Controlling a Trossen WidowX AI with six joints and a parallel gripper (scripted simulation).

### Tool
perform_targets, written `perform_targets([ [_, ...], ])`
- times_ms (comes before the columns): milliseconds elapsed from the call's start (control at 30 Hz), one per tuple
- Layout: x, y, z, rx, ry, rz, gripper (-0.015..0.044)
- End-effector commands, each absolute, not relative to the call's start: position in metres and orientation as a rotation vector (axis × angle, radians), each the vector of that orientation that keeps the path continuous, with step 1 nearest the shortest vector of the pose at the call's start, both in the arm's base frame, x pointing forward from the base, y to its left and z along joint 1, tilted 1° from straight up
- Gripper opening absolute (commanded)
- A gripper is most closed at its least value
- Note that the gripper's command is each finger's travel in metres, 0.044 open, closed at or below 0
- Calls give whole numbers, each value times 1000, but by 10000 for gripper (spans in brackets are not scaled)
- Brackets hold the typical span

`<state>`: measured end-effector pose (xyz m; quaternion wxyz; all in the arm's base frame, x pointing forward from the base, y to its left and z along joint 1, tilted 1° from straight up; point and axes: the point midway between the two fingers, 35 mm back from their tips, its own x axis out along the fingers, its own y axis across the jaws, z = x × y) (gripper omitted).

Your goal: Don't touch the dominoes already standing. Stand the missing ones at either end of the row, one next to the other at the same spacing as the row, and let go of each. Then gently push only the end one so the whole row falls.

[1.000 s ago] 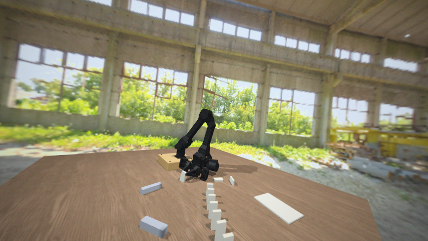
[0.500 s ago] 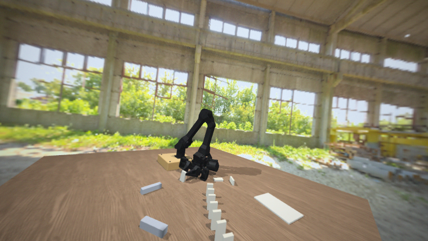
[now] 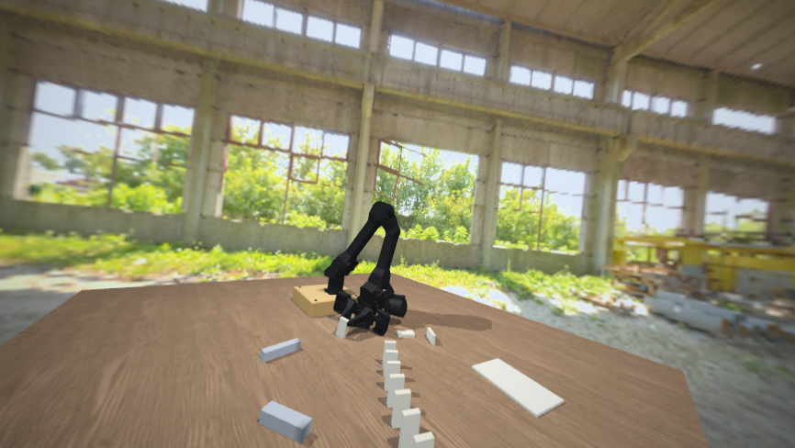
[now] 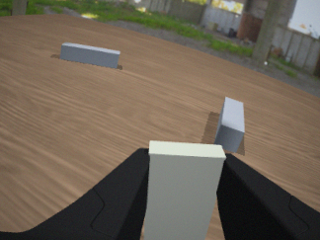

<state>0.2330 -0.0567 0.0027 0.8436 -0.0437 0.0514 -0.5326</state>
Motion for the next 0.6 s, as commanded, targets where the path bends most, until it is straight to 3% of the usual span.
perform_targets([
  [0, 234, -62, 0, -89, 129, -1115, 107],
  [567, 232, -62, -1, -107, 137, -1112, 107],
])
